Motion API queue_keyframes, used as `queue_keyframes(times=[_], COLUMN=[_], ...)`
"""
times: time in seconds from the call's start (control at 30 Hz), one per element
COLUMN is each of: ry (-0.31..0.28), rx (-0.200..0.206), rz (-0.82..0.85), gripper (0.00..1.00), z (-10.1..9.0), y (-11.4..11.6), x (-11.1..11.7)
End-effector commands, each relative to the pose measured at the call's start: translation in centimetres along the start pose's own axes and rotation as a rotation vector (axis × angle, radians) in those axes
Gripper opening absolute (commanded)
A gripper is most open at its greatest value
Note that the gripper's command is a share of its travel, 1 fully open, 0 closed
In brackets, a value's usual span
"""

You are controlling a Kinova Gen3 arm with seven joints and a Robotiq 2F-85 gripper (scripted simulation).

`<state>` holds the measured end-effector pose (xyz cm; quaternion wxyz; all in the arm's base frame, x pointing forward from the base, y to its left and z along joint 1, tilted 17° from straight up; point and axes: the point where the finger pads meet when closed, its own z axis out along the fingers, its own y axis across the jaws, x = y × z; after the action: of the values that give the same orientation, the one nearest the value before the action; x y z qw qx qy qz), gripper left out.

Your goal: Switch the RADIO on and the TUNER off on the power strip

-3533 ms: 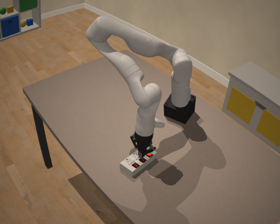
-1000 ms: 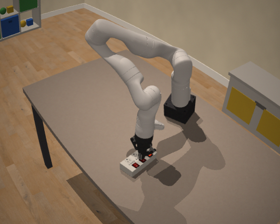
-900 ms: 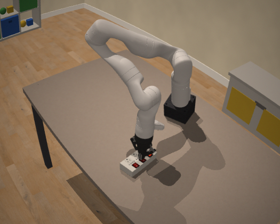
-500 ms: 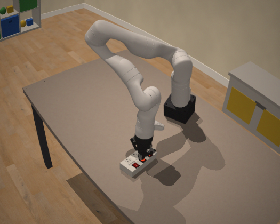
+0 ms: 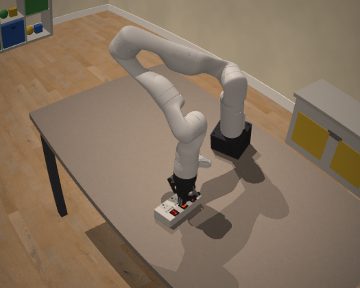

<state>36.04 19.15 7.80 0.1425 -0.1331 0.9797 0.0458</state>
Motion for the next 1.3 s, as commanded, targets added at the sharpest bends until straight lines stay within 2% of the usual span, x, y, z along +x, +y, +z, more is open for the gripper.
queue_keyframes(times=[0.0,0.27,0.67,1.27], ry=[0.001,0.001,0.001,0.001], rx=[-0.002,-0.002,-0.002,-0.002], rz=[-0.001,-0.001,-0.001,-0.001], gripper=[0.00,0.00,0.00,0.00], z=[0.0,-0.8,-3.7,-3.9], y=[0.1,0.1,0.1,0.1], x=[0.0,0.0,0.0,0.0])
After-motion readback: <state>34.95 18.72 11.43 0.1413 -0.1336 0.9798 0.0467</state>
